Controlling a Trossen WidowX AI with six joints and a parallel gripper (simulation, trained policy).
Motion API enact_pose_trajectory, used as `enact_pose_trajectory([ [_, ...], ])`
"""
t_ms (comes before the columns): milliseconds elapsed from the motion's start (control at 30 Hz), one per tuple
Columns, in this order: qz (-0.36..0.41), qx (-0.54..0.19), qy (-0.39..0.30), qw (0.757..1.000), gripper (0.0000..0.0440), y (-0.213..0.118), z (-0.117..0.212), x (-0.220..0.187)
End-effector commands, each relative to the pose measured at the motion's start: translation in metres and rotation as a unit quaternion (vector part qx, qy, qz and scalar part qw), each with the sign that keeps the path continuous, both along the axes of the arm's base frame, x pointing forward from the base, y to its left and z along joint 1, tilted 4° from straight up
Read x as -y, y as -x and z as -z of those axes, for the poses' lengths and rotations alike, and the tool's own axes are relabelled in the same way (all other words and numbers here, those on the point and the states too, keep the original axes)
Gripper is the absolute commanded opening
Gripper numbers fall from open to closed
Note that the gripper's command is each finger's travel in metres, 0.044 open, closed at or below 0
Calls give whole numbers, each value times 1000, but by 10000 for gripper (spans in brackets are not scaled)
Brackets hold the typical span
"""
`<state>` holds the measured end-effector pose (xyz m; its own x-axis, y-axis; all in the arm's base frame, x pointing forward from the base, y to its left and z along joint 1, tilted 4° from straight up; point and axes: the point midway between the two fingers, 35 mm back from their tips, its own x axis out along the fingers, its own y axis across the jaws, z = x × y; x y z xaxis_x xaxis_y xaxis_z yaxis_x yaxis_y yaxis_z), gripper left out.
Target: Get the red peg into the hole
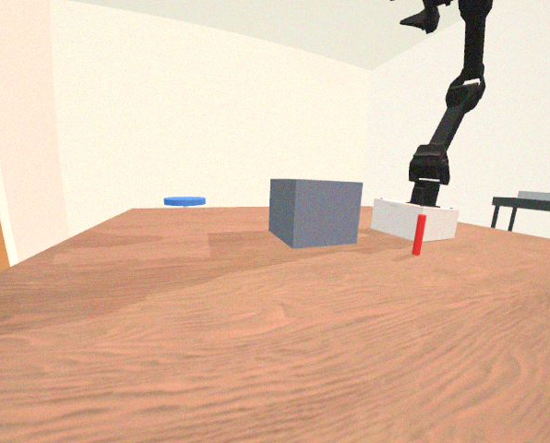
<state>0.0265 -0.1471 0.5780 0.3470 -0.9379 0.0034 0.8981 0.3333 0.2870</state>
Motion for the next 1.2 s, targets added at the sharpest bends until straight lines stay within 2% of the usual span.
enact_pose_trajectory([
  [0,-4,-5,1,1000,422,-1,2,-1],
  [67,-19,-15,2,1000,440,-7,6,-3],
  [467,-98,-35,-34,994,440,-52,47,-19],
  [767,-138,-38,-86,986,440,-79,83,-30],
  [1167,-168,-27,-172,970,440,-97,130,-40],
])
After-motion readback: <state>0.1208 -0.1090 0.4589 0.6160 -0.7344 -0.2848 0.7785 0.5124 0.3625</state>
